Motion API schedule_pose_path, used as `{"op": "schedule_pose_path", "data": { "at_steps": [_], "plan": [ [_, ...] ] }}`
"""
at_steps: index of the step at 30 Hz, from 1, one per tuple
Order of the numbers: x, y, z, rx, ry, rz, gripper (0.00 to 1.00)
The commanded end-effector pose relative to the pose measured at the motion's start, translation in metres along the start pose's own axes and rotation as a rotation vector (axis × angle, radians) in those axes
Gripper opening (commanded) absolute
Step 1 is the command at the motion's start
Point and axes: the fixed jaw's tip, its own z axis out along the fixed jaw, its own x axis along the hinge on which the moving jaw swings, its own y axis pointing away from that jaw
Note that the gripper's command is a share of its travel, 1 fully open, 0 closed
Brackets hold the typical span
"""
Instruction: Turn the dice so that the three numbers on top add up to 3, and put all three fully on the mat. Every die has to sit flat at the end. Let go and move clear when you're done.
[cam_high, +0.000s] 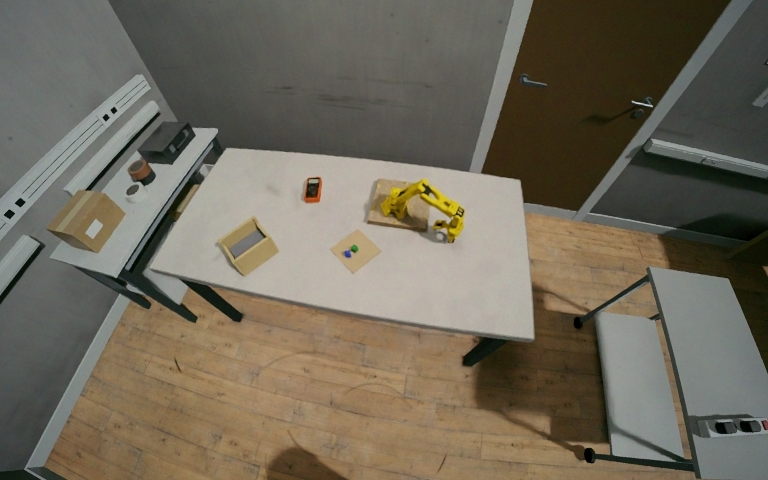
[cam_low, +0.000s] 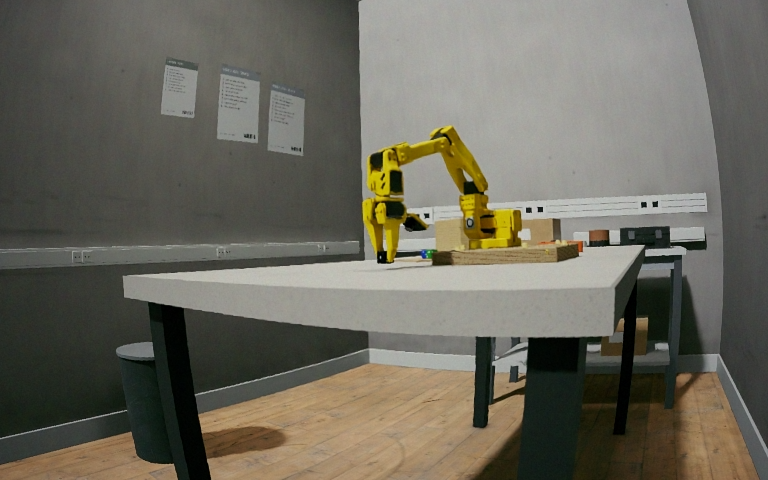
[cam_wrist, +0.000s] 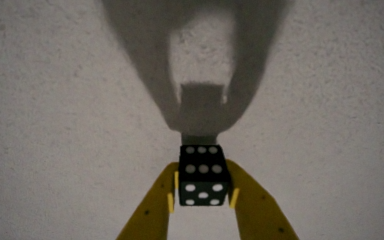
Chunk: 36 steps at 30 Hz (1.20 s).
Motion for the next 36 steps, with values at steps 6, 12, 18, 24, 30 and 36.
{"op": "schedule_pose_path", "data": {
  "at_steps": [6, 12, 18, 24, 30, 36],
  "plan": [
    [-0.0041, 0.0014, 0.0083, 0.002, -0.024, -0.003, 0.00],
    [-0.0041, 0.0014, 0.0102, 0.002, -0.024, -0.003, 0.00],
    [-0.0042, 0.0014, 0.0139, 0.002, -0.024, -0.003, 0.00],
    [-0.0042, 0.0014, 0.0142, 0.002, -0.024, -0.003, 0.00],
    [-0.0042, 0.0014, 0.0148, 0.002, -0.024, -0.003, 0.00],
    [-0.0043, 0.0014, 0.0156, 0.002, -0.024, -0.003, 0.00]
  ]
}}
